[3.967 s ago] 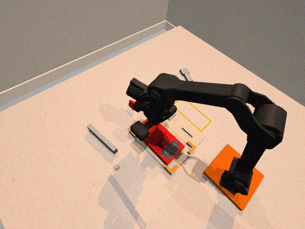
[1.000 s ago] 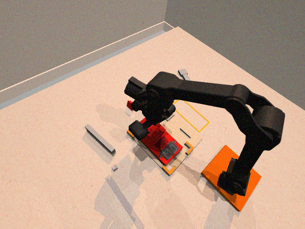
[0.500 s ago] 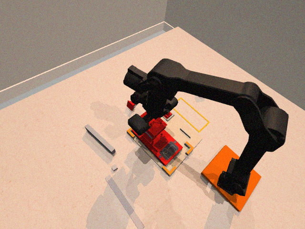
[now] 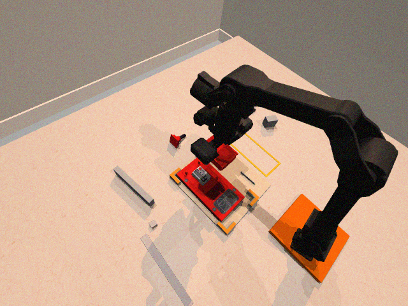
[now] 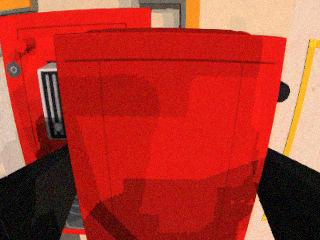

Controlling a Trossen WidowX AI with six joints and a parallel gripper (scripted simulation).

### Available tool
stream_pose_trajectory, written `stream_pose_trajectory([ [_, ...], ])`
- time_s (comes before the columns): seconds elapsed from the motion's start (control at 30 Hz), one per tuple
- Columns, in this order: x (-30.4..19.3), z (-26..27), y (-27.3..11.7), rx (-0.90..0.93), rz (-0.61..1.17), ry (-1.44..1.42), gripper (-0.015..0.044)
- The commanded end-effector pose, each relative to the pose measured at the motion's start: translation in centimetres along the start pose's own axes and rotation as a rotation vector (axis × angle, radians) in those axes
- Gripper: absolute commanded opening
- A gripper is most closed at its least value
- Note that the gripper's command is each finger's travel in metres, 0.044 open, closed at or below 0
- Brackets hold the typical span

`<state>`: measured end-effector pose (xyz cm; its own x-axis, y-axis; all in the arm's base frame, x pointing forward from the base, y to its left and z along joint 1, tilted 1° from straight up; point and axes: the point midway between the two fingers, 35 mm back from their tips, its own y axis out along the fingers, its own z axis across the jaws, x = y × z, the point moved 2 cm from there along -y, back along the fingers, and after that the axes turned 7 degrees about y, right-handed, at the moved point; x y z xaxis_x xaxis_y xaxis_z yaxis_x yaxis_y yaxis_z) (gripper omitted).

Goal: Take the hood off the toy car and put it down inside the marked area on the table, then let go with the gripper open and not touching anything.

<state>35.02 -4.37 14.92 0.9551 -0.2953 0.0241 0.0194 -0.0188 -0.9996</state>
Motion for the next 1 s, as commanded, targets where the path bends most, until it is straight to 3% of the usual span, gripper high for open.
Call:
stream_pose_trajectory([
  [0.0,0.0,-2.2,-0.1,-0.002,0.001,-0.004,0.0],
  [0.97,-3.4,-16.2,-0.7,-0.015,0.005,-0.002,0.0],
])
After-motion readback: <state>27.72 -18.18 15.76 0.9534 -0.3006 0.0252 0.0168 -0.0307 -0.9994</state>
